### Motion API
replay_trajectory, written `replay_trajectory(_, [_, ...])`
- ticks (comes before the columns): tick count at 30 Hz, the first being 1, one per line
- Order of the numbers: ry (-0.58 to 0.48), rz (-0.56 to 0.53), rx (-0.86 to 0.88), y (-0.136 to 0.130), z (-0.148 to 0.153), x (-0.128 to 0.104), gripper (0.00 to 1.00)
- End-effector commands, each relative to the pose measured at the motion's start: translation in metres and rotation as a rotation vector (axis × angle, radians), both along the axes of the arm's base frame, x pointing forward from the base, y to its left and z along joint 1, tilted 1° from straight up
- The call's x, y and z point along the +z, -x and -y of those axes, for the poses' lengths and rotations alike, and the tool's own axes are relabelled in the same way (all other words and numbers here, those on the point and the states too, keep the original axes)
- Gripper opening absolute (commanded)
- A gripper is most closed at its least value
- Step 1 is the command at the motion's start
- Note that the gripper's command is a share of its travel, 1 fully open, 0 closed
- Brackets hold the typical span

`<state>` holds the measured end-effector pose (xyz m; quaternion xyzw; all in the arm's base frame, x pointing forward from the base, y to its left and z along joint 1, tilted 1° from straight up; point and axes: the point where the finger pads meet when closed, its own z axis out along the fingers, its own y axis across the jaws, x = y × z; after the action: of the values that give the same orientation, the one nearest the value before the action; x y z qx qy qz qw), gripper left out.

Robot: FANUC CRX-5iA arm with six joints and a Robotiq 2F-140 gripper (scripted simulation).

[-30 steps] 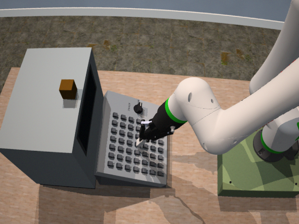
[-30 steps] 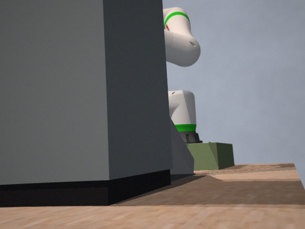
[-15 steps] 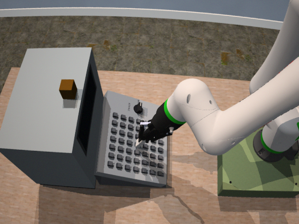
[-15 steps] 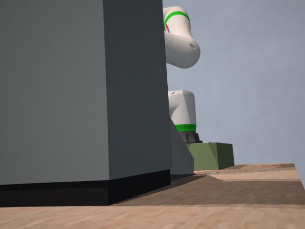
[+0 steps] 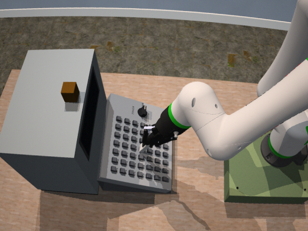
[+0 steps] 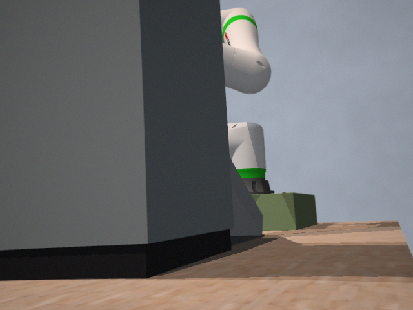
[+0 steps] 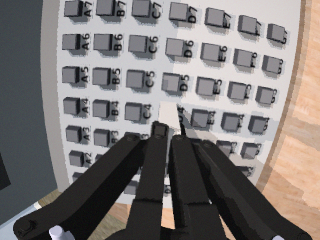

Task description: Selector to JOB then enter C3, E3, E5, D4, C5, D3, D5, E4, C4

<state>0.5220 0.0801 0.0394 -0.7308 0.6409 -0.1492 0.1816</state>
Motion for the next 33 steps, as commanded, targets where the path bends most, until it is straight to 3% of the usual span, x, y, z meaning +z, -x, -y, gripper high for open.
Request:
replay_trajectory(1, [0.0,0.0,0.0,-0.0003,0.0,-0.0001,0.0])
replay_trajectory(33, [0.0,0.0,0.0,0.0014,0.0002,0.0032,0.0])
